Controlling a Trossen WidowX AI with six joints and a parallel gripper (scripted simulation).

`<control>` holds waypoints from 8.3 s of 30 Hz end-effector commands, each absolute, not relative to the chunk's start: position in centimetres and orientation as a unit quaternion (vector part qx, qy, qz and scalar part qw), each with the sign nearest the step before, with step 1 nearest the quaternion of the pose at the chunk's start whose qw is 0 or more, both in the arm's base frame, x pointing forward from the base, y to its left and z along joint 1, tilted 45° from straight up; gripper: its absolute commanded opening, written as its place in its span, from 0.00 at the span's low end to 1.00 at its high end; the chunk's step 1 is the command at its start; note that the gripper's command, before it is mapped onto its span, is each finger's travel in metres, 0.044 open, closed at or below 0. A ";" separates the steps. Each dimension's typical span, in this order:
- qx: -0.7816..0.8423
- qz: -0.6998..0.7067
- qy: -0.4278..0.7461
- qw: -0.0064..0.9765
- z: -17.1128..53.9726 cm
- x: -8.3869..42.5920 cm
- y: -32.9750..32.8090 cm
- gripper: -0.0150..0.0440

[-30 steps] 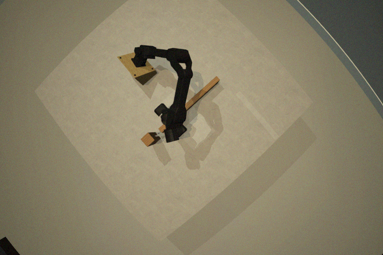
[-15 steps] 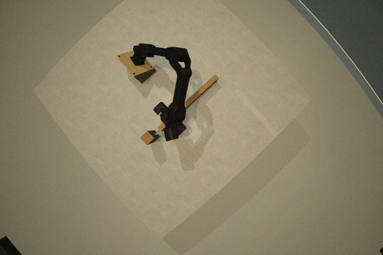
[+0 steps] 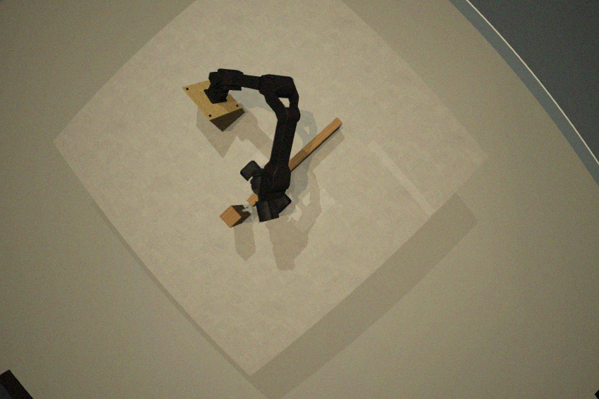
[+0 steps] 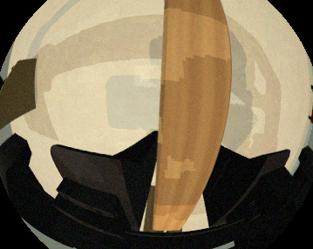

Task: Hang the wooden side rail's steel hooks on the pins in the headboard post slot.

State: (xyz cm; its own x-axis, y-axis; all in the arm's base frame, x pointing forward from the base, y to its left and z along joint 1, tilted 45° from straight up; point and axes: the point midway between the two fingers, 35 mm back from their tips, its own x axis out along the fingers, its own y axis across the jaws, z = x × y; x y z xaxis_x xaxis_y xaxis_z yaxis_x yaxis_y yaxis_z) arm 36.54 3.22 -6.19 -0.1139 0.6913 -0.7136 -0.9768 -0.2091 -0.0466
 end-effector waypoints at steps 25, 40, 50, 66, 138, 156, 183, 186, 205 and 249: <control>-0.319 0.708 0.226 0.589 -6.5 36.6 2.7 0.25; -0.319 0.708 0.226 0.589 -6.5 36.7 2.5 0.25; -0.319 0.707 0.226 0.589 -6.5 36.8 2.4 0.25; -0.319 0.707 0.226 0.589 -6.5 37.0 2.3 0.25; -0.319 0.707 0.226 0.589 -7.0 37.0 1.8 0.25; -0.319 0.707 0.226 0.589 -7.2 37.0 1.7 0.25; -0.319 0.707 0.226 0.589 -7.4 37.1 1.5 0.25; -0.319 0.707 0.226 0.589 -7.4 37.1 1.5 0.25; -0.319 0.707 0.226 0.589 -7.5 37.0 1.3 0.25; -0.319 0.707 0.226 0.589 -7.9 37.2 1.0 0.25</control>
State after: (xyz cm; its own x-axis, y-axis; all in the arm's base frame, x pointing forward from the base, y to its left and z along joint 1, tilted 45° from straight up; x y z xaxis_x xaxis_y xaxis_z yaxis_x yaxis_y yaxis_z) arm 36.94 1.50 -7.94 -0.1129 0.6920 -0.7131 -0.9771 -0.2076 -0.0468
